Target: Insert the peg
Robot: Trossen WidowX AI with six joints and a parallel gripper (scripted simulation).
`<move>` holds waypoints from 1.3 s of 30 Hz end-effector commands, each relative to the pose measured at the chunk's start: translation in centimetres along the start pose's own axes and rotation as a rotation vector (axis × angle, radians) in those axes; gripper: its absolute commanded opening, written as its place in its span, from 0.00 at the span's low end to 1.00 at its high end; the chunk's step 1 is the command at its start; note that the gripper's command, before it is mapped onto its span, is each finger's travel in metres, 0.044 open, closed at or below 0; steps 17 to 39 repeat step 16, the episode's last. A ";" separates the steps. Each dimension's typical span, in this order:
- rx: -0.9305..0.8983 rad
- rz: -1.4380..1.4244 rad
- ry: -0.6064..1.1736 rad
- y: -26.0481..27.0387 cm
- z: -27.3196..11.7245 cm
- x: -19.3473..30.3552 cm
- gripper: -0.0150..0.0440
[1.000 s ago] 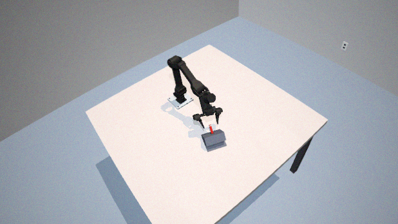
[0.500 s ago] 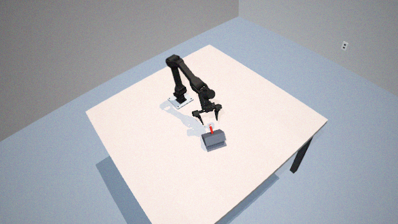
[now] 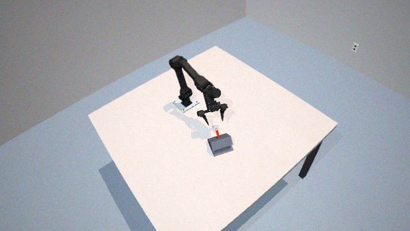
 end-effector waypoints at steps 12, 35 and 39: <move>0.001 0.006 -0.014 0.1 -2.4 0.2 1.00; 0.001 0.006 -0.014 0.1 -3.0 0.2 1.00; 0.001 0.006 -0.014 0.1 -3.0 0.2 1.00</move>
Point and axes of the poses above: the point midway between the two fingers, 35 mm back from their tips, its own z axis out along the fingers, its own y axis across the jaws, x = y × z, the point moved 4 cm from there along -z, back along the fingers, and after that the axes turned 13 degrees about -z, right-handed, at the moved point
